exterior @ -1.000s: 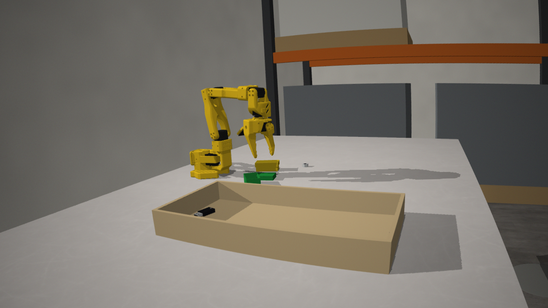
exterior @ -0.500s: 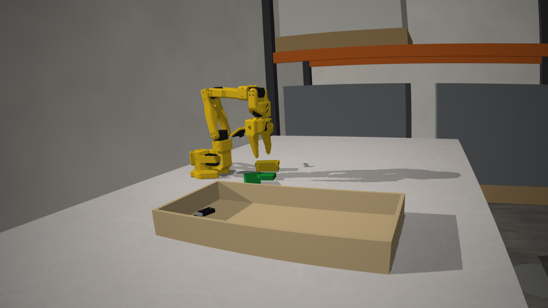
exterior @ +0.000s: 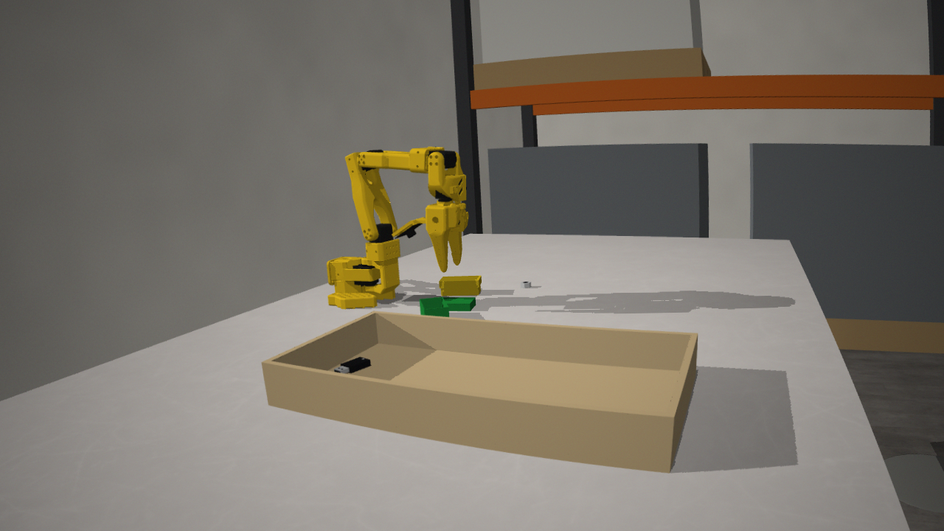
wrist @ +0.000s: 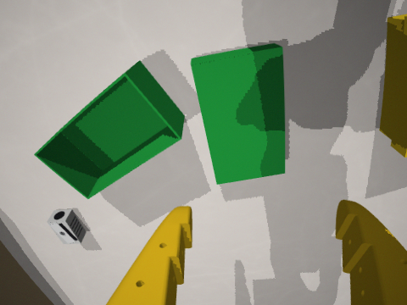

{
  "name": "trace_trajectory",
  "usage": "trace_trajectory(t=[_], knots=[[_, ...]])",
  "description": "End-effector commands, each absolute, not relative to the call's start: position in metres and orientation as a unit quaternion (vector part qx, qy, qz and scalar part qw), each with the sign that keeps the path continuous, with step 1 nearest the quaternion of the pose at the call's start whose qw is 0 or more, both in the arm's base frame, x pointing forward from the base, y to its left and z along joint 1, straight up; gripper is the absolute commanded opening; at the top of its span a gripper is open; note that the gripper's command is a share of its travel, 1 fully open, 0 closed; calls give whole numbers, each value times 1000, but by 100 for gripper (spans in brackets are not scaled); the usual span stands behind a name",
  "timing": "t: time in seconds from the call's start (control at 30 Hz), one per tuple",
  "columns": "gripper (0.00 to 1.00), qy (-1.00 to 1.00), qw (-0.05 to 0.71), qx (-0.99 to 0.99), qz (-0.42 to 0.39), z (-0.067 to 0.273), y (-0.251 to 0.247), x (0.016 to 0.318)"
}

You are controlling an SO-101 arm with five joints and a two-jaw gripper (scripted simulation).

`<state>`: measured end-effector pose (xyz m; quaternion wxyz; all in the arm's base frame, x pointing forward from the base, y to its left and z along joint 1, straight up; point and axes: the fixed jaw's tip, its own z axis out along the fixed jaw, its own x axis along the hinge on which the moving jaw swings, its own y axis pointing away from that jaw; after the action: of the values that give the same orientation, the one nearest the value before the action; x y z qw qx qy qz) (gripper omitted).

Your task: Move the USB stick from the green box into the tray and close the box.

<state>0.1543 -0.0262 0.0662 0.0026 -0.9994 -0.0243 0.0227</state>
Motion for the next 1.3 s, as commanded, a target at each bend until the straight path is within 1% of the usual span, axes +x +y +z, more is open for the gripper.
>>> trace_trajectory(t=[0.0, 0.37, 1.27], knots=[[29, -55, 0, -998, 0, 71, -25, 158], [29, -95, 0, -995, 0, 71, -24, 159], [29, -106, 0, -994, 0, 71, -24, 159]])
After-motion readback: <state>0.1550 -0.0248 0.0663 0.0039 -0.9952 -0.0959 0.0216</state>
